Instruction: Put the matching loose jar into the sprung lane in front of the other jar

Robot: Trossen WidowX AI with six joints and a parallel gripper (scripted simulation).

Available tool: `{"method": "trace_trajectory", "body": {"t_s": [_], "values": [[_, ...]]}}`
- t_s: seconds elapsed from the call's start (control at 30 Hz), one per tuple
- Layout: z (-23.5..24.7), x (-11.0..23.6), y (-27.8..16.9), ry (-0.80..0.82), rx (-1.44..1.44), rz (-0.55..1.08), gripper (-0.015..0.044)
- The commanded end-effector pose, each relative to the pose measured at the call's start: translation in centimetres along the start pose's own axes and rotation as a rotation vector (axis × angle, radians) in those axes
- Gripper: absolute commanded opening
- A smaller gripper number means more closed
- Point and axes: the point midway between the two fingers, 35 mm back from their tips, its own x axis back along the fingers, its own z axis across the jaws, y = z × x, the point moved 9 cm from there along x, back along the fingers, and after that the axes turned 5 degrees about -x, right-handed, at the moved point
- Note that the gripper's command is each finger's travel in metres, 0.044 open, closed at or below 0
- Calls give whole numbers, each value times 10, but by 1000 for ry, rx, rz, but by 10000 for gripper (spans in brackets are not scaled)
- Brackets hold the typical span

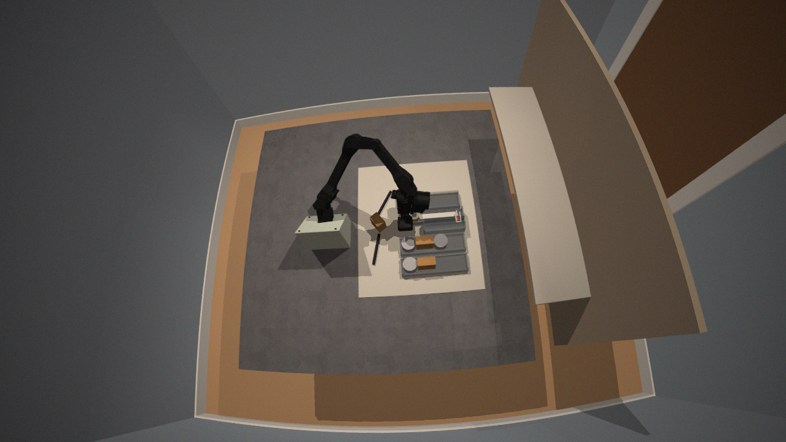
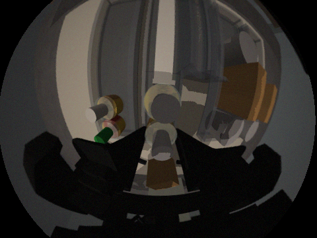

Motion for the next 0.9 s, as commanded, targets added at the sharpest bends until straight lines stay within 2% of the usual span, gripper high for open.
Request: {"method": "trace_trajectory", "body": {"t_s": [0.0, 0.87], "values": [[3, -3, 3, 12, 19, -14, 0], [2, -3, 0, 12, 19, -14, 0]]}}
